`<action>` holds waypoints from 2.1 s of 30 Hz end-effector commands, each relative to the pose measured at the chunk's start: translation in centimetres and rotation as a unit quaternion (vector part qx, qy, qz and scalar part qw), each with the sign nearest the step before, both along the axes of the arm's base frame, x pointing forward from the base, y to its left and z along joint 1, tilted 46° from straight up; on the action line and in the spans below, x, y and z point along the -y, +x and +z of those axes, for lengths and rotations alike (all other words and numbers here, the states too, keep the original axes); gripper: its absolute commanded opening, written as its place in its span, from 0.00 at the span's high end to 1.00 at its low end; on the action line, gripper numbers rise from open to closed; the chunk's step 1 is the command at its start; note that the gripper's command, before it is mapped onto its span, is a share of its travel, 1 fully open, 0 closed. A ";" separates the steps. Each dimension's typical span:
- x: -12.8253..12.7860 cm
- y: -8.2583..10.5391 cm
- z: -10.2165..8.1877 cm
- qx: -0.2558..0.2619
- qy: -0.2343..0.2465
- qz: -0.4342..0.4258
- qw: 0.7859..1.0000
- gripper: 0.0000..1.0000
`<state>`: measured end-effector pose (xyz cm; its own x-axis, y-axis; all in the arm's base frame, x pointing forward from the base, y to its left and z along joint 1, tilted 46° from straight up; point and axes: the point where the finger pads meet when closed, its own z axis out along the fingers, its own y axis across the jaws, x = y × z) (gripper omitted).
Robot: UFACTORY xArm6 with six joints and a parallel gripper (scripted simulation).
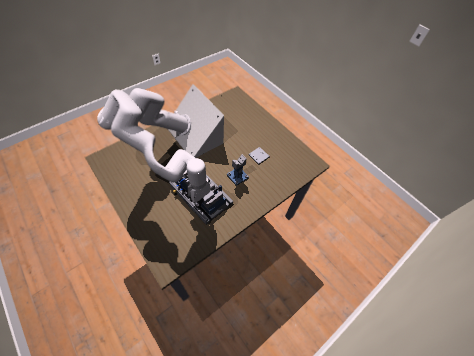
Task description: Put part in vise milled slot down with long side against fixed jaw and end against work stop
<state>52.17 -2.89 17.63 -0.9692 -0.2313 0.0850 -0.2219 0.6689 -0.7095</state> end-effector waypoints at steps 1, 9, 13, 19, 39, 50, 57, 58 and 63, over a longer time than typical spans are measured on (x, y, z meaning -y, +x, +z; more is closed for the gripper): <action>-0.1 0.1 0.1 0.002 0.001 0.001 1.000 1.00; -0.2 0.1 0.0 0.002 0.001 0.001 1.000 1.00; -0.2 0.0 0.0 0.002 0.001 0.001 1.000 1.00; -0.3 0.0 -0.1 0.002 0.001 0.001 1.000 1.00; -0.6 -0.1 -0.4 0.002 0.001 0.001 1.000 1.00; -0.8 -0.1 -0.6 0.002 0.001 0.001 1.000 1.00; -0.9 -0.2 -0.7 0.002 0.001 0.001 1.000 1.00; -0.9 -0.2 -0.7 0.002 0.001 0.001 1.000 1.00; -1.0 -0.2 -0.8 0.002 0.001 0.001 1.000 1.00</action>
